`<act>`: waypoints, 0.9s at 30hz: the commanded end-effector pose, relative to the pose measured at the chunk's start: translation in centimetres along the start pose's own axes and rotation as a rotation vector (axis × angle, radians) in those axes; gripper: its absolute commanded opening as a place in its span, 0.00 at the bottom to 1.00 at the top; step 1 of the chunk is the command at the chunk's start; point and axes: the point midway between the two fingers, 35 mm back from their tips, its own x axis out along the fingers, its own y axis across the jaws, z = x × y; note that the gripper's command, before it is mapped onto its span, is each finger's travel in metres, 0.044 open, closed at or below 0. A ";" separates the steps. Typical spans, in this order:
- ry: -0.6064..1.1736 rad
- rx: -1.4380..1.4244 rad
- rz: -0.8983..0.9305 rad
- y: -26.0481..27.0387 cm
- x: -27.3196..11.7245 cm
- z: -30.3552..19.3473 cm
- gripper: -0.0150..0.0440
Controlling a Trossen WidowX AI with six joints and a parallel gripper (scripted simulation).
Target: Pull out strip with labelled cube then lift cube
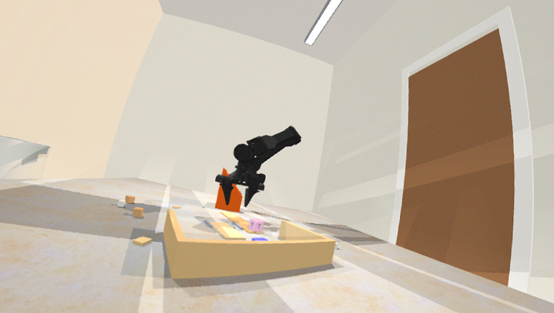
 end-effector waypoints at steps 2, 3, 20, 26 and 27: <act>-0.004 0.000 0.004 -0.3 -0.2 1.9 1.00; -0.004 0.000 0.004 -0.4 -0.3 2.2 1.00; -0.006 -0.002 0.003 -1.4 -1.1 7.7 1.00; -0.007 -0.003 0.003 -1.7 -1.3 9.7 1.00; -0.007 -0.003 0.003 -1.8 -1.4 10.0 1.00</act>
